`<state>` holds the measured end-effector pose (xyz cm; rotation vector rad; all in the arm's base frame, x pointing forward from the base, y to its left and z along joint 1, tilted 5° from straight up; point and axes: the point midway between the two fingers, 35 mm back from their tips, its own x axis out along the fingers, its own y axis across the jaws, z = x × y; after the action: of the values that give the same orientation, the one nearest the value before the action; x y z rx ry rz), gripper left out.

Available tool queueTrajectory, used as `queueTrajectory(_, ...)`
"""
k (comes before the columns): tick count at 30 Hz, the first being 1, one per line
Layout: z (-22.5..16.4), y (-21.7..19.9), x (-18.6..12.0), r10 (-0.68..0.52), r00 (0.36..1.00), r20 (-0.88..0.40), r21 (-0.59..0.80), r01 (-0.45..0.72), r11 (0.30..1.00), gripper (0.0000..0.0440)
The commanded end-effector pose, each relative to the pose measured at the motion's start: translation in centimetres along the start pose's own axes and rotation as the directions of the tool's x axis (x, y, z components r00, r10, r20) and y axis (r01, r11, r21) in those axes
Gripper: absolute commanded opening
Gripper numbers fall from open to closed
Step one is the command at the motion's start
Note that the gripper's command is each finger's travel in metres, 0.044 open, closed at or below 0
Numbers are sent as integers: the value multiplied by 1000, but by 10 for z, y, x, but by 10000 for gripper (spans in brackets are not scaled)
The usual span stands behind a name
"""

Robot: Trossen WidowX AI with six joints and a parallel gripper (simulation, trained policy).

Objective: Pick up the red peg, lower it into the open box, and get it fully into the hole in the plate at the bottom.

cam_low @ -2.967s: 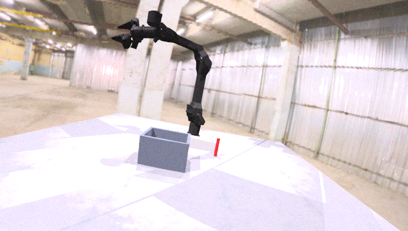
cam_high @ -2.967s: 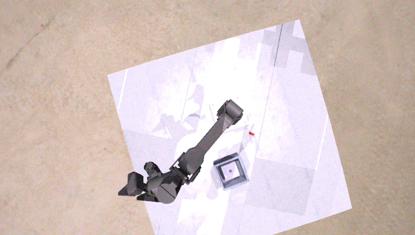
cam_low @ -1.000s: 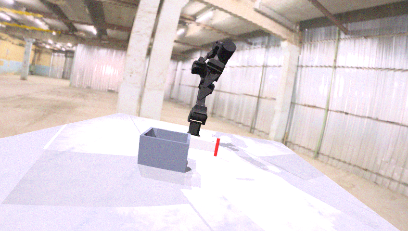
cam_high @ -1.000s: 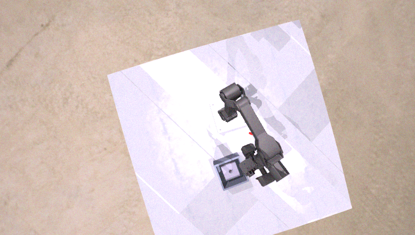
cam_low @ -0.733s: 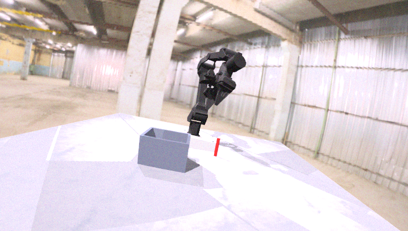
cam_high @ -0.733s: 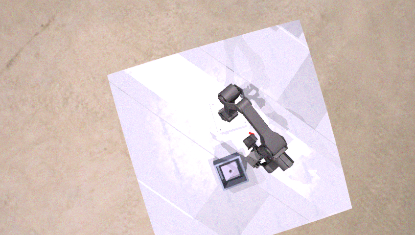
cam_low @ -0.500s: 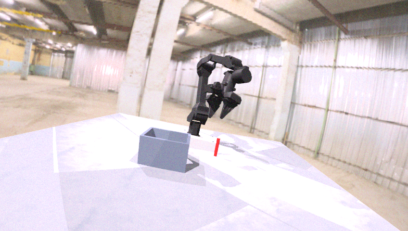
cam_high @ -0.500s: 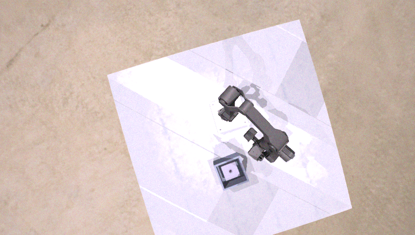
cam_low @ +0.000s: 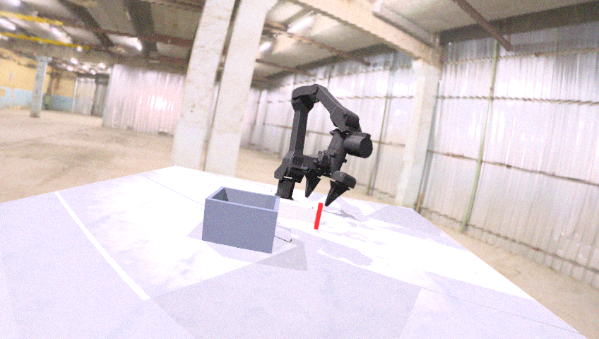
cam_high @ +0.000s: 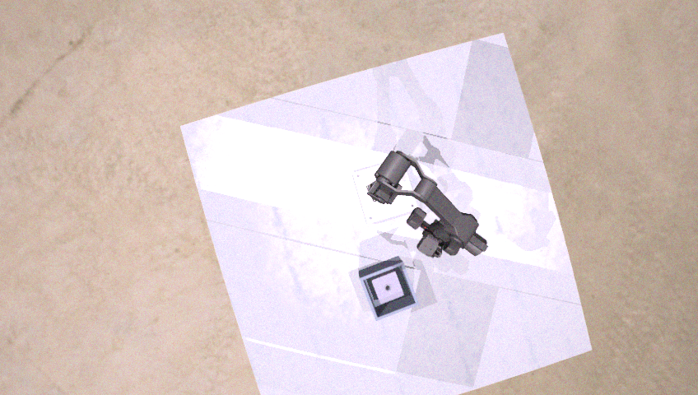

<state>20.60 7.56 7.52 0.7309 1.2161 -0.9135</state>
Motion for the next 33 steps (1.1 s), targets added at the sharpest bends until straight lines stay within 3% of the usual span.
queueTrajectory(1, -8, -2, 19, 2, 1000, -9, -23, -3, 1000, 440)
queueTrajectory(10, -23, 0, 52, 49, 998, -25, -42, -50, 998, 420)
queueTrajectory(26, -32, -4, 56, 21, 991, -134, -78, -32, 996, 10)
queueTrajectory(33, -15, 3, 42, 57, 995, -76, -116, -65, 991, 0)
